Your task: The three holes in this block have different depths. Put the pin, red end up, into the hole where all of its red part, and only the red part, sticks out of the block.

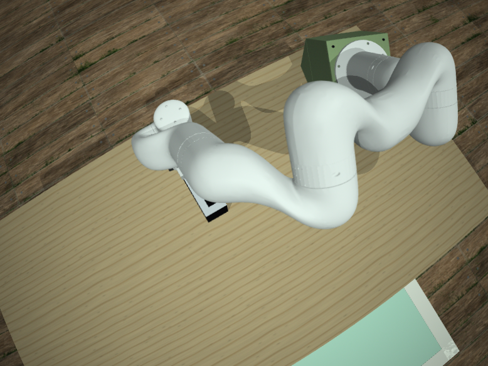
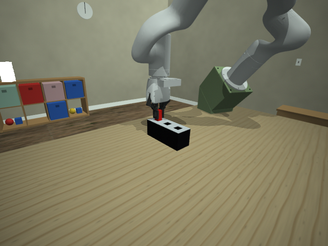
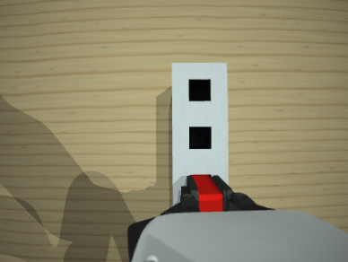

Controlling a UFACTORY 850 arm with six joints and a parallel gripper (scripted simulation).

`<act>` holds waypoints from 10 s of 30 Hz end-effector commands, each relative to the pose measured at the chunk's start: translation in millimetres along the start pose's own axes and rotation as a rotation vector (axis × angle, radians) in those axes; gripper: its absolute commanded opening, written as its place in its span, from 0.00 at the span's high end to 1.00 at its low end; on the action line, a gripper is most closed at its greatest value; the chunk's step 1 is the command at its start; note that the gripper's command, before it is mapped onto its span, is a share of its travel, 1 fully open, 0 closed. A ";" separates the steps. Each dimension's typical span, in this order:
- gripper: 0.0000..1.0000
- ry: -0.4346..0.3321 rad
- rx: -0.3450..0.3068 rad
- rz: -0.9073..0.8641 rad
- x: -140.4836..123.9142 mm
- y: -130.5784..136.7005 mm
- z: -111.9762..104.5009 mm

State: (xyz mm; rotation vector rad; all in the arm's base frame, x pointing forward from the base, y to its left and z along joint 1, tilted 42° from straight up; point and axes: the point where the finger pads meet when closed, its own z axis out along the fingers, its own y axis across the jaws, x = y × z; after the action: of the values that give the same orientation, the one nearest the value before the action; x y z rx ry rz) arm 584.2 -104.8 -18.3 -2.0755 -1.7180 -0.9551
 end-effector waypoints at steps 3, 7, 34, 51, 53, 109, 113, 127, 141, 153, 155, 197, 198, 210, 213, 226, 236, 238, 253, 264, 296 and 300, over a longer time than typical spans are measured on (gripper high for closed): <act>0.00 -0.001 -0.001 0.000 -0.2 0.8 -0.7; 0.00 -0.001 -0.001 0.000 -0.2 0.8 -0.7; 0.00 -0.001 -0.001 0.000 -0.2 0.8 -0.7; 0.00 -0.001 -0.001 0.000 -0.2 0.8 -0.7; 0.00 -0.001 -0.001 0.000 -0.2 0.8 -0.7; 0.00 0.000 -0.001 0.000 -0.1 0.6 -50.4; 0.00 0.000 -0.001 0.000 -0.1 0.6 -50.4; 0.00 0.000 -0.001 0.000 -0.1 0.4 -100.3; 0.00 0.000 0.000 0.000 0.0 0.2 -99.9; 0.00 0.000 0.000 0.000 0.0 0.2 -99.9; 0.00 0.000 0.000 0.000 0.0 0.2 -99.9; 0.00 0.000 0.000 0.000 -0.7 -0.7 -46.9; 0.00 0.000 0.000 0.000 -0.7 -0.7 -46.9; 0.00 0.000 -0.001 -0.001 -1.4 -1.4 -6.4; 0.00 0.000 -0.001 -0.001 -1.4 -1.4 -6.4; 1.00 0.000 -0.001 -0.001 -1.4 -1.1 -6.7; 1.00 0.000 -0.001 -0.001 -1.4 -1.1 -6.7; 1.00 0.000 -0.001 -0.001 -1.4 -1.1 -6.7; 1.00 0.000 -0.001 -0.001 -1.4 -1.1 -6.7; 1.00 0.000 -0.001 -0.001 -1.0 -1.1 -16.7; 1.00 0.000 -0.001 -0.002 -1.2 -1.2 -41.5; 1.00 0.000 -0.001 -0.002 -1.2 -1.2 -41.5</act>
State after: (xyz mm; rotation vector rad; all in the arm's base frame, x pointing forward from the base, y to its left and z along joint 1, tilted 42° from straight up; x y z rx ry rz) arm 569.6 -129.4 10.7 -2.0742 -1.7195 -0.9552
